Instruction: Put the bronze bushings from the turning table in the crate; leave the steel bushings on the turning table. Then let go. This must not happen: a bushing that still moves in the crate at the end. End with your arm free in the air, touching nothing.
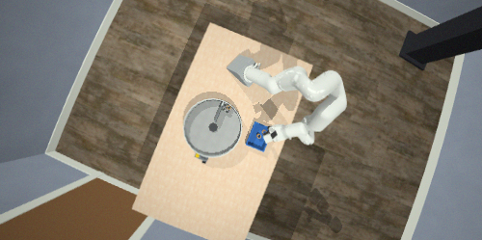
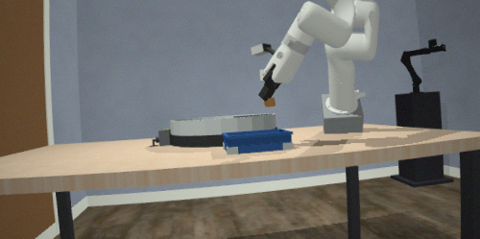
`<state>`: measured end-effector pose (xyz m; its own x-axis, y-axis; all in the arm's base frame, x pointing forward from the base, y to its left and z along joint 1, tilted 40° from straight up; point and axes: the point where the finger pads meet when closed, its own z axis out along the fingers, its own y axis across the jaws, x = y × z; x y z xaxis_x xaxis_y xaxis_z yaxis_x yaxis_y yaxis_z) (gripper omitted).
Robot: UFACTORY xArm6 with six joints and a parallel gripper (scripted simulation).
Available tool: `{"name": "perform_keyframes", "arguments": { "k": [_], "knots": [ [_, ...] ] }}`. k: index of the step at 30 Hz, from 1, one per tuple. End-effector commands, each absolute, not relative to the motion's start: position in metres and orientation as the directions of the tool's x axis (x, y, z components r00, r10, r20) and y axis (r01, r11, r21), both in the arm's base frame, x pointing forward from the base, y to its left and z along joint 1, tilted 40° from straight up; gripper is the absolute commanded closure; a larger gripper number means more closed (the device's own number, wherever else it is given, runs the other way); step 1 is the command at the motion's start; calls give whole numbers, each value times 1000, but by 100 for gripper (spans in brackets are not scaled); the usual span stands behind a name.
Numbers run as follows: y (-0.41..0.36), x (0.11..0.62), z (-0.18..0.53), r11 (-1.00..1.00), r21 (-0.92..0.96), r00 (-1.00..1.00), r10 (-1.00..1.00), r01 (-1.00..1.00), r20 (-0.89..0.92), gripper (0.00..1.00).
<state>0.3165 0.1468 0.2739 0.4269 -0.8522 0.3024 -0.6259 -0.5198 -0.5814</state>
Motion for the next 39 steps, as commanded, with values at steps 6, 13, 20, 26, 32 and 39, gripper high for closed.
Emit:
{"name": "perform_keyframes", "arguments": {
  "k": [6,13,20,26,32,39],
  "knots": [
    [165,324,251,-519,-583,426,-853,-625,302,100],
    [181,330,230,-519,-583,426,-853,-625,302,100],
    [187,332,223,-519,-583,426,-853,-625,302,100],
    [187,332,223,-519,-583,426,-853,-625,302,100],
    [187,332,223,-519,-583,426,-853,-625,302,100],
    [189,333,220,-519,-583,426,-853,-625,302,100]
  ]
}}
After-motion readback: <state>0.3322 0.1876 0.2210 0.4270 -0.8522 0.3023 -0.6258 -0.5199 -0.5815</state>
